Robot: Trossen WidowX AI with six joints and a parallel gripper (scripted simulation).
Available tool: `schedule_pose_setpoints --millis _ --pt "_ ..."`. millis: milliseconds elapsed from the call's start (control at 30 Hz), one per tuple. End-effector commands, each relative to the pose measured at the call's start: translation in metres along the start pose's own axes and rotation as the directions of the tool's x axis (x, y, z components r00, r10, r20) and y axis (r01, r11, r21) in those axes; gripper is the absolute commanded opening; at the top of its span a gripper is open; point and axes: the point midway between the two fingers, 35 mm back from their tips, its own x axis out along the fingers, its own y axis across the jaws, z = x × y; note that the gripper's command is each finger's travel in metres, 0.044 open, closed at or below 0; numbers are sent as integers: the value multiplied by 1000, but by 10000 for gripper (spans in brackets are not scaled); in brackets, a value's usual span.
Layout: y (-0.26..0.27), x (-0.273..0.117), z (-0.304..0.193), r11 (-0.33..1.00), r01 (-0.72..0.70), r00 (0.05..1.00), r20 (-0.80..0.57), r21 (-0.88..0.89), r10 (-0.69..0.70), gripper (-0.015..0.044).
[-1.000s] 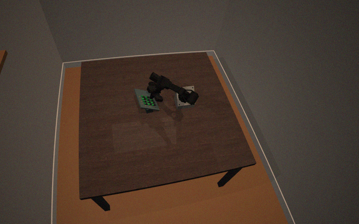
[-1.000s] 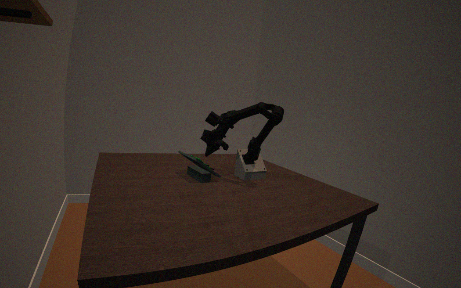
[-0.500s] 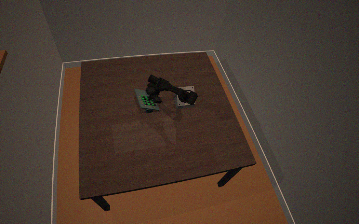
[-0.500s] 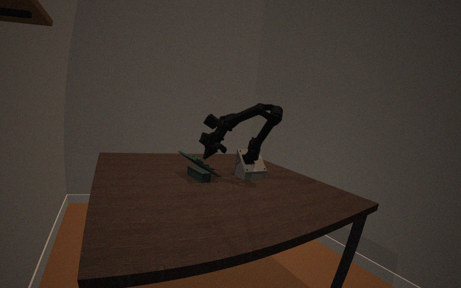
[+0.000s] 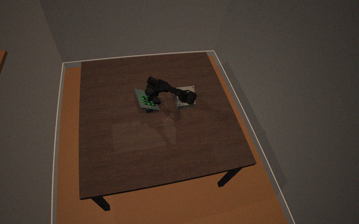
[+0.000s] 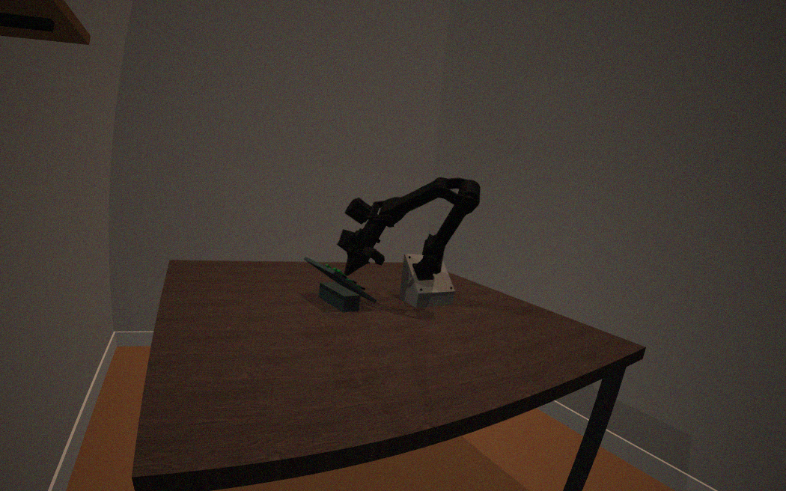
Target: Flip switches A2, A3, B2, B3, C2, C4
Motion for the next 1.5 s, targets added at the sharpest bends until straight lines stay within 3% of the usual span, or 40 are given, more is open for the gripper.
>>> schedule_pose_setpoints --millis 0,1467 --pt "-1 1 -2 1000 4 1000 -3 8 -4 0" --pt "-1 5 -2 1000 4 1000 -3 8 -4 0"
